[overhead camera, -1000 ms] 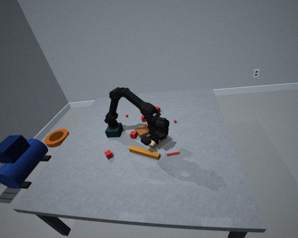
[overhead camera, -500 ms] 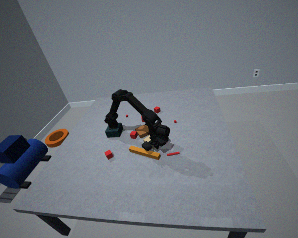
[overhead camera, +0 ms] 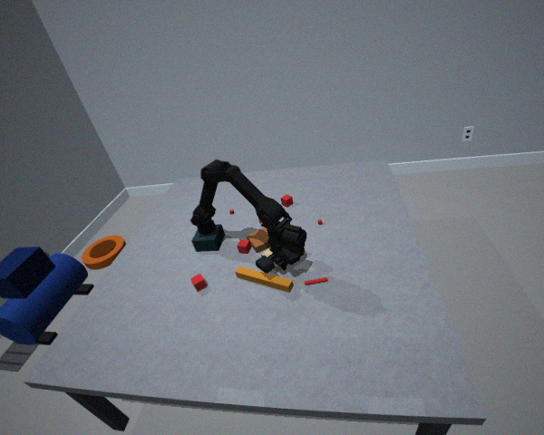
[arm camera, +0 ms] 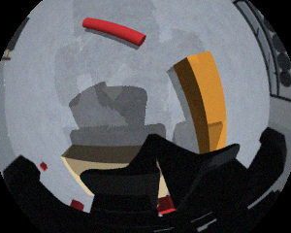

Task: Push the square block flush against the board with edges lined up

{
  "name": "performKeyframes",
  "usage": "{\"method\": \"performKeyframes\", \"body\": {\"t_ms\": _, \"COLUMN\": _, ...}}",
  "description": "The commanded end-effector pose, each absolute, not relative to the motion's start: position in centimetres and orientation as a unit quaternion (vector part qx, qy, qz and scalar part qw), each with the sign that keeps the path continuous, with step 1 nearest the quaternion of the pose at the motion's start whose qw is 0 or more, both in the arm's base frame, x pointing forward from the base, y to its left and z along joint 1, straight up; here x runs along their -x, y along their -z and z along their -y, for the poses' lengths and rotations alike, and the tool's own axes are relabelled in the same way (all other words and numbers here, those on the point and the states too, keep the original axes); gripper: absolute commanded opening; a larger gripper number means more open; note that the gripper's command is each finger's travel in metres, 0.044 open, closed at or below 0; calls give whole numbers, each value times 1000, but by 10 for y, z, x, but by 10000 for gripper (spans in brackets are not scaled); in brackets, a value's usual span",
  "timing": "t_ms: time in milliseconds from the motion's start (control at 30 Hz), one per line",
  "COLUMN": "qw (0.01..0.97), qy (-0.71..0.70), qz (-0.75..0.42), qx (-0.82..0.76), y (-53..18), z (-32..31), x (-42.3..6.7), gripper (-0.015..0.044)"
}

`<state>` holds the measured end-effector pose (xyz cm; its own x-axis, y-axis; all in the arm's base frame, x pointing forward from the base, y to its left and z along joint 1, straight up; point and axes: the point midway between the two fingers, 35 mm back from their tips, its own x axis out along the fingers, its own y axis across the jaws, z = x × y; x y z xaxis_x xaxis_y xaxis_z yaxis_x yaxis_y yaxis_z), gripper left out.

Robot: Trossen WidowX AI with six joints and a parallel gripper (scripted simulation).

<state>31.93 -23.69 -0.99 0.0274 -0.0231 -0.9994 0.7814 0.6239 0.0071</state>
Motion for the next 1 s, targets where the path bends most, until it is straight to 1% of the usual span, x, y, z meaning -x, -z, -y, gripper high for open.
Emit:
{"method": "performKeyframes", "body": {"t_ms": 0, "qw": 647, "qy": 310, "qz": -627, "qx": -305, "y": 10, "z": 230, "x": -314, "gripper": 0}}
{"method": "performKeyframes", "body": {"t_ms": 967, "qw": 646, "qy": 309, "qz": -627, "qx": -305, "y": 12, "z": 194, "x": -292, "gripper": 0}}
